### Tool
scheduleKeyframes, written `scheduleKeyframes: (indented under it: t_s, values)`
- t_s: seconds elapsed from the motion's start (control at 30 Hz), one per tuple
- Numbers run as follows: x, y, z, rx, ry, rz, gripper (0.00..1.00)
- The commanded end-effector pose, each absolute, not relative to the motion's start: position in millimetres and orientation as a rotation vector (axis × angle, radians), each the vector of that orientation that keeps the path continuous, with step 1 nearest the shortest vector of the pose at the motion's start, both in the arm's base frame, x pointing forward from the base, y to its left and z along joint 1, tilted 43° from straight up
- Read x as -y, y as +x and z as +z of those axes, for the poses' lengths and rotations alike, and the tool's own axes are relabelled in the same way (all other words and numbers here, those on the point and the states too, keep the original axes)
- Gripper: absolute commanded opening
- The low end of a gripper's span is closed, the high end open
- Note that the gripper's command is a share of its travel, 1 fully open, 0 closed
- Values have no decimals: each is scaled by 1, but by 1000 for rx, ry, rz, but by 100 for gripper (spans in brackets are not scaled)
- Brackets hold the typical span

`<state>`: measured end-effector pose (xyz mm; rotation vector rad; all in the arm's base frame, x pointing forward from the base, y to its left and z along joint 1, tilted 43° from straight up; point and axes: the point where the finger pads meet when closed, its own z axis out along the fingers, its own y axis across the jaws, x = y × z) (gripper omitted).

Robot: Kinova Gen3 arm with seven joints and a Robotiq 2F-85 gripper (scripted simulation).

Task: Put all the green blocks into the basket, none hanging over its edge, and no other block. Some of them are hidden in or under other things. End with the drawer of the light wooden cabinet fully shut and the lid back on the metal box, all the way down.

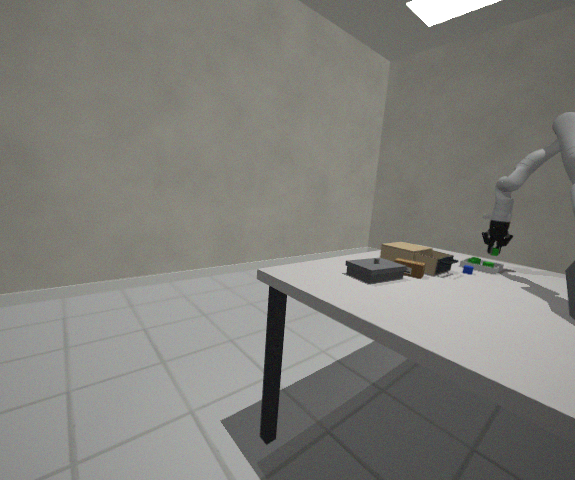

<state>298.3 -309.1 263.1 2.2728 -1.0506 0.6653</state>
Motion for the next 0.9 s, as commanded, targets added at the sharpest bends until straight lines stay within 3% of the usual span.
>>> scheduleKeyframes:
  t_s: [0.0, 0.87]
  values:
    - [316, 297, 254, 1053, 2269, 654, 10]
    - [341, 306, 227, 1053, 2268, 656, 10]
